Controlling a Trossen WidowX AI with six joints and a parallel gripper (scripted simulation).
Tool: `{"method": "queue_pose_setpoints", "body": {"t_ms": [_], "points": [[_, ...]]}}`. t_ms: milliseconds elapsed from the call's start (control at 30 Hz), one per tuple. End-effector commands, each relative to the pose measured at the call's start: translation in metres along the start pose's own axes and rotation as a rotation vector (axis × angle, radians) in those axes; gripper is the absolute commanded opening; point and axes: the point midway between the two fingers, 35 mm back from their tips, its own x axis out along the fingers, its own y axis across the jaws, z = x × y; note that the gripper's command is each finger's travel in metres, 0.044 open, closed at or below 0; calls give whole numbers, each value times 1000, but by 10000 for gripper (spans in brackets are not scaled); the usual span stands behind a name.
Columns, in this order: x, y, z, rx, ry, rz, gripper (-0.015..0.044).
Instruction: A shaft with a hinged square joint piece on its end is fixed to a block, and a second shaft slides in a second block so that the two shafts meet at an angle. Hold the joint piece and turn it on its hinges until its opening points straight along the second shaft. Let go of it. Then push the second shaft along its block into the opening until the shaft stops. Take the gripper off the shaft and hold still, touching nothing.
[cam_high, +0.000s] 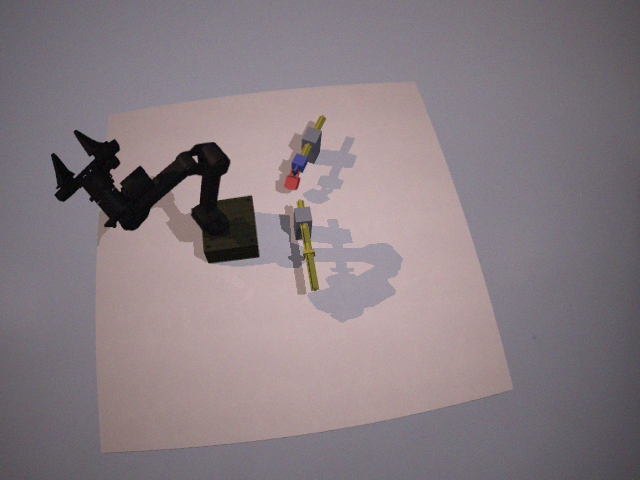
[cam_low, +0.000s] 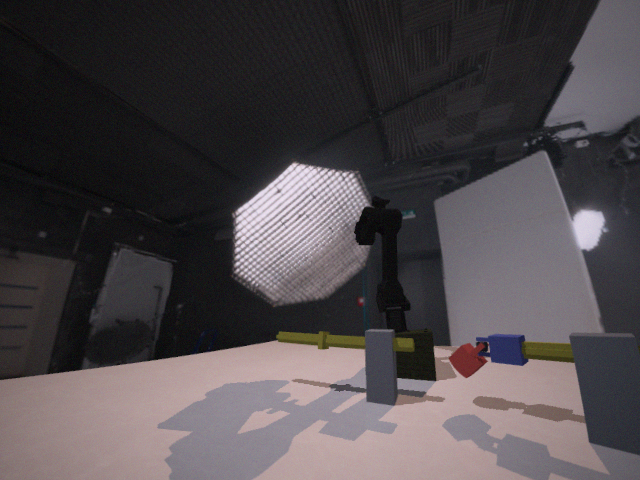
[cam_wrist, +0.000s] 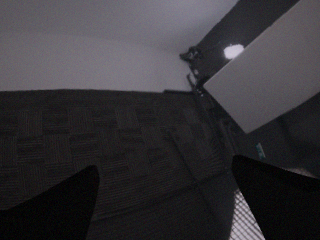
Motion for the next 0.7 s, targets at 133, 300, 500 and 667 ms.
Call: {"method": "queue_pose_setpoints", "body": {"t_ms": [133,300,500,667], "points": [[-5,-2,-7,16,27,-24,440],[-24,-14,-32,25,120,-118,440],[-54,-31,-65,-10,252,-232,440],[-83,-41,-92,-34,368,-319,440]]}}
